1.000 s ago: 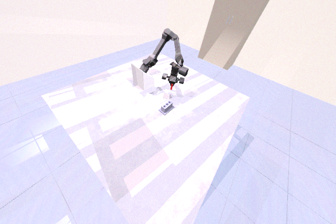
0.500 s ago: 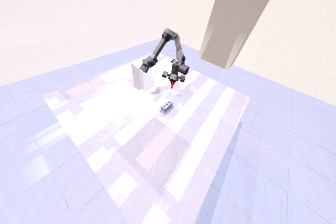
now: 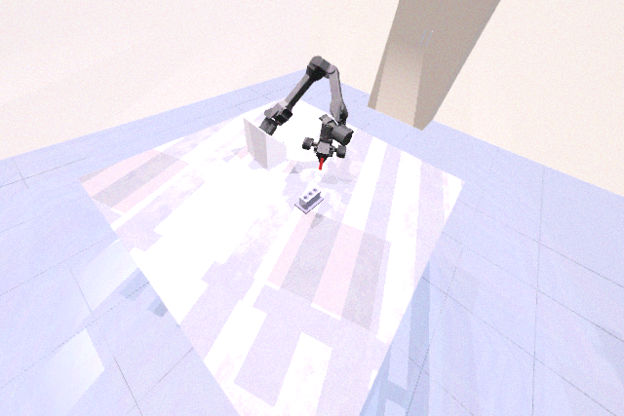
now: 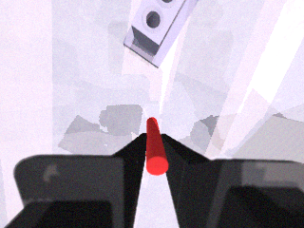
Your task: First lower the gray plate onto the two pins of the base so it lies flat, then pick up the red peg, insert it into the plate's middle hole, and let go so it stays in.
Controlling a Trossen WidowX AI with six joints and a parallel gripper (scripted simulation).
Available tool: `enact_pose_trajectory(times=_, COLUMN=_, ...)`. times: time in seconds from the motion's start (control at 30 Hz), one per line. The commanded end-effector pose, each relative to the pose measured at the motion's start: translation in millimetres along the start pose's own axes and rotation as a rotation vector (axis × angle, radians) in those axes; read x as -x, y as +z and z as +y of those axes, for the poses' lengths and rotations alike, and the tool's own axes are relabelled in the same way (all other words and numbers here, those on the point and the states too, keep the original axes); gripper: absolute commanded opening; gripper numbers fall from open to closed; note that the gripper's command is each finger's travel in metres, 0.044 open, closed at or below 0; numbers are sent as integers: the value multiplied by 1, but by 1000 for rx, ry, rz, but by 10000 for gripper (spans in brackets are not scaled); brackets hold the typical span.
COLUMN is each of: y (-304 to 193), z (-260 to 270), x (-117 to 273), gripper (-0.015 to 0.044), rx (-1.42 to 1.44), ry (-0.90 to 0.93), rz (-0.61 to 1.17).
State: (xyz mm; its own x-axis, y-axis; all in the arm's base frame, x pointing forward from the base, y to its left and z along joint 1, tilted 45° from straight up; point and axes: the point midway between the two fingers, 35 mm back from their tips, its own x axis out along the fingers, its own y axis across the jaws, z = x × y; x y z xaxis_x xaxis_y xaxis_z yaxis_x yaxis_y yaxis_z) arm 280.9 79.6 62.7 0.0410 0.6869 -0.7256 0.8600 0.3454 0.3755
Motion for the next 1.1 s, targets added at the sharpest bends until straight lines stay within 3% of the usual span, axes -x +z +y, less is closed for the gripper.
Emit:
enact_pose_trajectory(times=0.0, y=12, z=2, x=0, gripper=0, rx=1, ry=-4, rz=-3)
enact_pose_trajectory(times=1.07, y=111, z=2, x=0, gripper=0, rx=10, ry=6, rz=-1)
